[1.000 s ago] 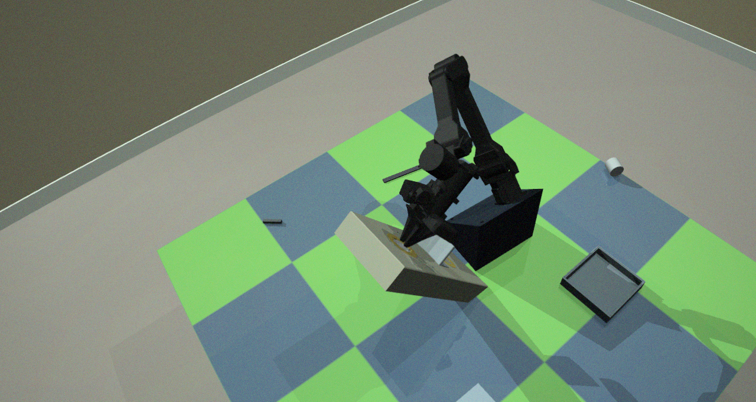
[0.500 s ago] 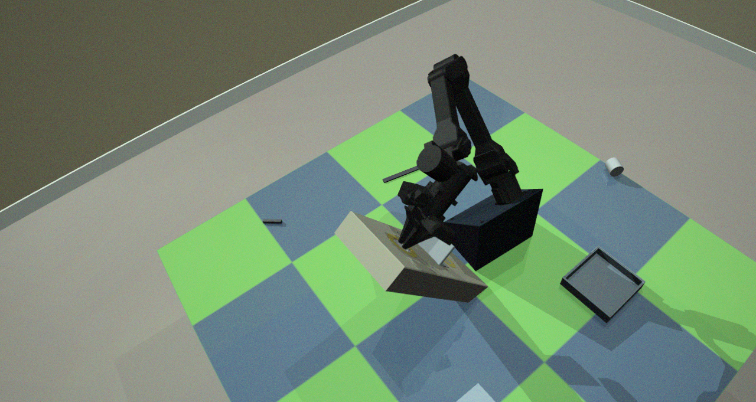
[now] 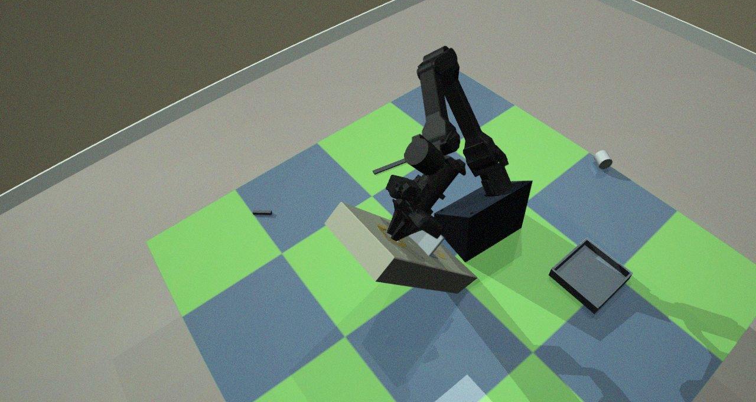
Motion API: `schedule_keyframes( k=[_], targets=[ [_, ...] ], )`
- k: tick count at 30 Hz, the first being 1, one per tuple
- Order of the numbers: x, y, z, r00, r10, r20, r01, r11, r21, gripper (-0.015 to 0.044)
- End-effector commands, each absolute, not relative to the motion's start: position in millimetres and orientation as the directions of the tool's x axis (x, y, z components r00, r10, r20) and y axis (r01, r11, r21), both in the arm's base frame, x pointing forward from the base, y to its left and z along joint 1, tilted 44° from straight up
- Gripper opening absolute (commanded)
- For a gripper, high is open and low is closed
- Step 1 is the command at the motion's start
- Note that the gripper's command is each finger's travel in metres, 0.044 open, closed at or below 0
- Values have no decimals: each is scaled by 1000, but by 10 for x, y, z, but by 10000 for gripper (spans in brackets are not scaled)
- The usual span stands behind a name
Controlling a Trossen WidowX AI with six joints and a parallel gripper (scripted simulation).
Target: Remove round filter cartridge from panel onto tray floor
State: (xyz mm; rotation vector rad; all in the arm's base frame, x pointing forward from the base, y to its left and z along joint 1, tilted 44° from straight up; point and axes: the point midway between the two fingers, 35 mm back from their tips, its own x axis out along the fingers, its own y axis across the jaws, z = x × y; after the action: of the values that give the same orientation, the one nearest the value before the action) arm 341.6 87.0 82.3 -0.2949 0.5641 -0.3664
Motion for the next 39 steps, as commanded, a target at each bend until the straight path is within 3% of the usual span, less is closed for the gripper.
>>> schedule_keyframes(
  k=[1,12,25,39],
  targets=[
    [3434,856,802,782,-412,-467,251,895,-369,97],
    [3458,843,787,782,-412,-467,251,895,-369,97],
    [3440,859,808,784,-414,-462,252,893,-373,0],
    [3466,839,784,782,-412,-467,-15,737,-676,0]
  ],
)
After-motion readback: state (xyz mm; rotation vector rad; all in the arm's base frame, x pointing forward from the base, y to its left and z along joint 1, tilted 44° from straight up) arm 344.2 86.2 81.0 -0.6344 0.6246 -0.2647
